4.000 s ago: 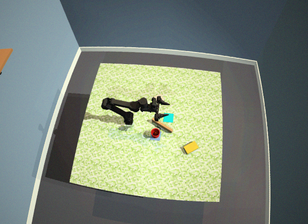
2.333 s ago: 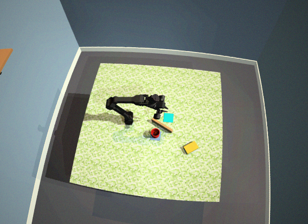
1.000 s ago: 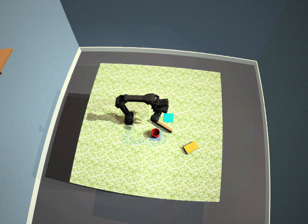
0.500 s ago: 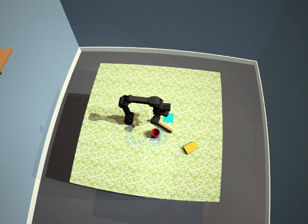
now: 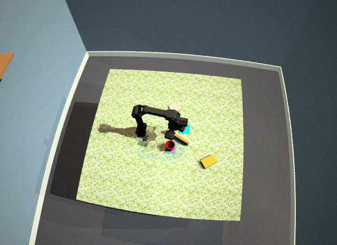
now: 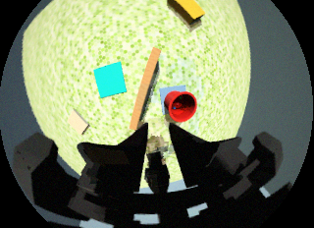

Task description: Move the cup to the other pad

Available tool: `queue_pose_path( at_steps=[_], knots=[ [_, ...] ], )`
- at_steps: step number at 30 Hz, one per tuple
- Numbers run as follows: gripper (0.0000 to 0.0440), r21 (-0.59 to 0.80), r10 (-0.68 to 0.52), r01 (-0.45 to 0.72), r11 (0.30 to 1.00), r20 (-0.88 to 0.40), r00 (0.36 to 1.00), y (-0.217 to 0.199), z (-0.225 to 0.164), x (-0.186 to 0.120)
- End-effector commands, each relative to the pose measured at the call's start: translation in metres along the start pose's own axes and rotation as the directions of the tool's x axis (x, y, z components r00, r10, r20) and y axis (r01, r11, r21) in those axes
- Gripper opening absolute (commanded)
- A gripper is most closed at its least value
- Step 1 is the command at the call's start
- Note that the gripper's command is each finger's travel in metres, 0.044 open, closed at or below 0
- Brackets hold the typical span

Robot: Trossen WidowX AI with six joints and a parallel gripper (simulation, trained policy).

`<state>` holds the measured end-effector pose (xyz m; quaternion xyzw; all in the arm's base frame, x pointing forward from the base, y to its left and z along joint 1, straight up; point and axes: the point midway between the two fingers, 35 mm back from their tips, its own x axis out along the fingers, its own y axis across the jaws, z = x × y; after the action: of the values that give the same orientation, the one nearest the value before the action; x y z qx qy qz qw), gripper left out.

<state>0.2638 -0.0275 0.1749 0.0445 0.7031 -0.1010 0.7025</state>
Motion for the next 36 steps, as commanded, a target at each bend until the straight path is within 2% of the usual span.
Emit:
queue_pose_path(
  at_steps=[1, 21, 36],
  knots=[
    [0.0150, -0.008, -0.012, 0.012, 1.000, -0.023, 1.000, -0.005, 0.000, 0.010],
    [0.0174, -0.066, -0.024, 0.017, 0.998, -0.104, 0.994, -0.028, -0.001, 0.056],
    [0.0183, -0.190, -0.015, -0.013, 0.982, -0.146, 0.989, -0.038, -0.005, 0.103]
  ],
)
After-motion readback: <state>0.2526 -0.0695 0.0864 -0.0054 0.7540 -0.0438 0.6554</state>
